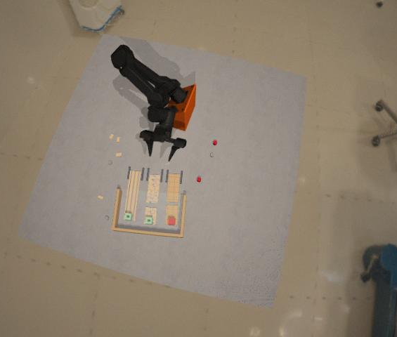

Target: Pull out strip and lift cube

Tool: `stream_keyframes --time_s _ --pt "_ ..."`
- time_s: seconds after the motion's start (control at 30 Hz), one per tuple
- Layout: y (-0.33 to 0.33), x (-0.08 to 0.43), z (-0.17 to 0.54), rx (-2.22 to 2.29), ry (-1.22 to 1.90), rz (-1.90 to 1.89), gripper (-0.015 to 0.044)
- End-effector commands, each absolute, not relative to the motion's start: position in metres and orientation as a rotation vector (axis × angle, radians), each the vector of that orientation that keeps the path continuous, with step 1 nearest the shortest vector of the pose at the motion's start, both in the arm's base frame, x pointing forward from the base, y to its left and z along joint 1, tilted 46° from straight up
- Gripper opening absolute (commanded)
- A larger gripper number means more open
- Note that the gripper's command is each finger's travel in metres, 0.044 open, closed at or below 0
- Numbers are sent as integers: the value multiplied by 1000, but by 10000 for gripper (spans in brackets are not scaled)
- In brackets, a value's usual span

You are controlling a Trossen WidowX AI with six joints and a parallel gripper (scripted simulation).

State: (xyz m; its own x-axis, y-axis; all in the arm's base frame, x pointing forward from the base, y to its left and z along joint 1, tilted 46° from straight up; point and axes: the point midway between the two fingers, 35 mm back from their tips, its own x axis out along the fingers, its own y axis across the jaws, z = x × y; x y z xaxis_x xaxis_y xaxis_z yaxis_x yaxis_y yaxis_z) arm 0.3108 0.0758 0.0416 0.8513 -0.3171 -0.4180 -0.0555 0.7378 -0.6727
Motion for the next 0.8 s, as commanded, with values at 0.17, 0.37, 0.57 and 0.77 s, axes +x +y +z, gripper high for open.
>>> stream_keyframes --time_s 0.17,0.37,0.57,0.77 --pt "60 309 45 -782 553 -205 400" --pt "59 314 44 -786 576 -211 348" --pt "40 354 35 -808 786 -268 190" --pt "3 387 34 -827 1018 -344 33"
